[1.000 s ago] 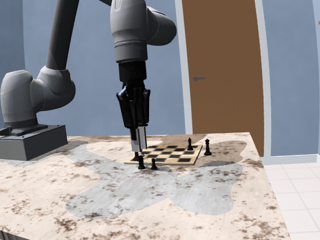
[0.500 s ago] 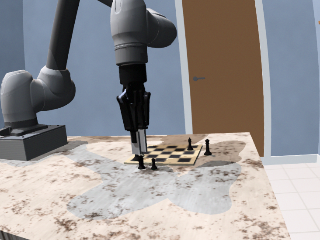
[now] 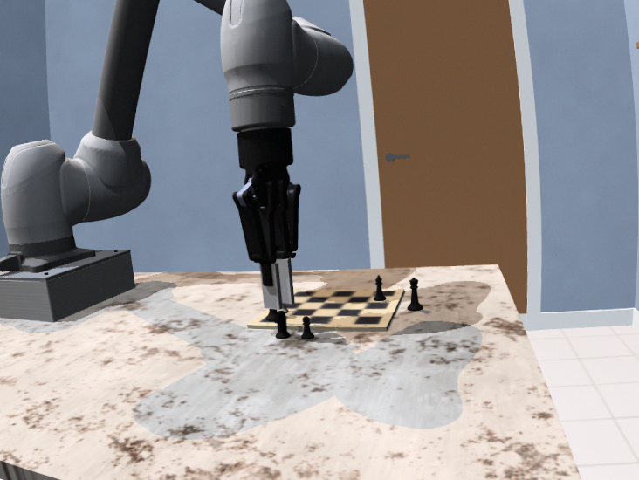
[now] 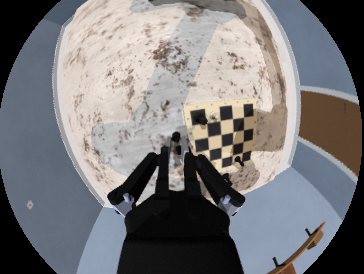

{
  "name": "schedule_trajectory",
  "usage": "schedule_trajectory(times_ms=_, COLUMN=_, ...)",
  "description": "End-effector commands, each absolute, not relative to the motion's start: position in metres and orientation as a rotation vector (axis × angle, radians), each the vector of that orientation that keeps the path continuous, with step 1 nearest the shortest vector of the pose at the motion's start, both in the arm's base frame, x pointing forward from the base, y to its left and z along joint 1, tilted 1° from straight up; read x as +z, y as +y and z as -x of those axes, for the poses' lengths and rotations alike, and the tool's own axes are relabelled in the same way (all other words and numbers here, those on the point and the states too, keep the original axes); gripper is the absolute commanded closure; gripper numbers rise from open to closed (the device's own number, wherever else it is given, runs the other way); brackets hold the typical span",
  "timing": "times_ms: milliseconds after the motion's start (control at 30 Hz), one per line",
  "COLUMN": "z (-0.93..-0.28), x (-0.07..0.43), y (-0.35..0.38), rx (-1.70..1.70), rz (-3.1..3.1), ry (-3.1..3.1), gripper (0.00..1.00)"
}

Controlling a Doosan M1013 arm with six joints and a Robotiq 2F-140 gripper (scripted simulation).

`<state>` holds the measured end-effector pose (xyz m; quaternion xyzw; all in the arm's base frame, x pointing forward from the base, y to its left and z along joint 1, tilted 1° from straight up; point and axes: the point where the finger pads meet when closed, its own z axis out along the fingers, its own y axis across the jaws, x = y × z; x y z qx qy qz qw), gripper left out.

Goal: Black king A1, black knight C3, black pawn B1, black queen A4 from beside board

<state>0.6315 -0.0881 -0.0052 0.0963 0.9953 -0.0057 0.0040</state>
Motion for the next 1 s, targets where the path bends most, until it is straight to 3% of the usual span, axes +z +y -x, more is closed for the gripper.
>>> schedule_trajectory(times_ms=0, z=-0.6316, x=-0.0051, y=-0.0881, rx=-0.018, rz=-0.302, ry=3.119, gripper=0.77)
schedule_trajectory(times_ms=967, z=-0.6316, x=-0.0094, y=-0.0881, rx=-0.018, rz=-0.302, ry=3.119, gripper=0.77)
